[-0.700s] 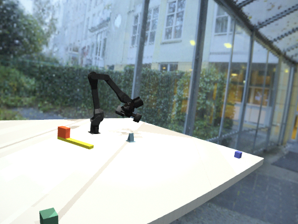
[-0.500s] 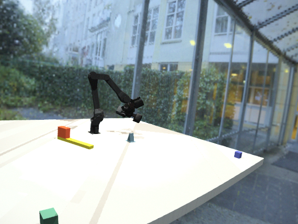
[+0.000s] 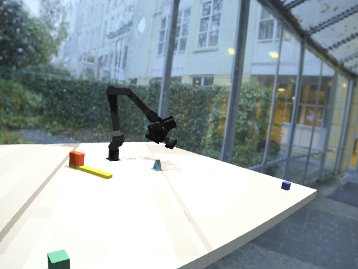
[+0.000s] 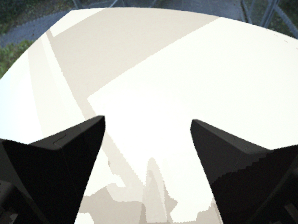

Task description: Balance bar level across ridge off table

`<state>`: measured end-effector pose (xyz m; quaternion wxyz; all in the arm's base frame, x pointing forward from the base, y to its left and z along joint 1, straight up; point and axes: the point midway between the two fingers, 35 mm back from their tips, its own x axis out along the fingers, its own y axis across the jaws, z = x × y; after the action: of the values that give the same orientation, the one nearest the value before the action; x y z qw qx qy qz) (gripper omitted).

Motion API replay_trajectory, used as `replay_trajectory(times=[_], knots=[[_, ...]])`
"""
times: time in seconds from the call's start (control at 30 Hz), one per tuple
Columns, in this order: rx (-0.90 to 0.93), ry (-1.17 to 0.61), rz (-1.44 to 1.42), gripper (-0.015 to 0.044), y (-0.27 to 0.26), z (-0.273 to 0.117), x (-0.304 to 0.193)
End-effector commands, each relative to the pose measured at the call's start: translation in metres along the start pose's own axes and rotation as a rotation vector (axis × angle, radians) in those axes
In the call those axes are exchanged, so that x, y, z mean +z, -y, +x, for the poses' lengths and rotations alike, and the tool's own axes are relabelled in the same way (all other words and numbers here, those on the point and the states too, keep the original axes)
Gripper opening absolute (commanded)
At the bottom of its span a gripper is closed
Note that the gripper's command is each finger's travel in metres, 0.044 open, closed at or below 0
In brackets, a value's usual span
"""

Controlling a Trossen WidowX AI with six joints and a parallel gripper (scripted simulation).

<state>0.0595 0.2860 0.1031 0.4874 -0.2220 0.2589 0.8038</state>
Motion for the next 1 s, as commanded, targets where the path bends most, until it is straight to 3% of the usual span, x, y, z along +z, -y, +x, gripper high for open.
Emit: replay_trajectory(times=[0.0, 0.97], knots=[[-0.069, -0.015, 0.024, 0.0315, 0.020, -0.013, -0.003], [-0.450, -0.116, 0.310, 0.0315, 0.104, -0.122, -0.058]])
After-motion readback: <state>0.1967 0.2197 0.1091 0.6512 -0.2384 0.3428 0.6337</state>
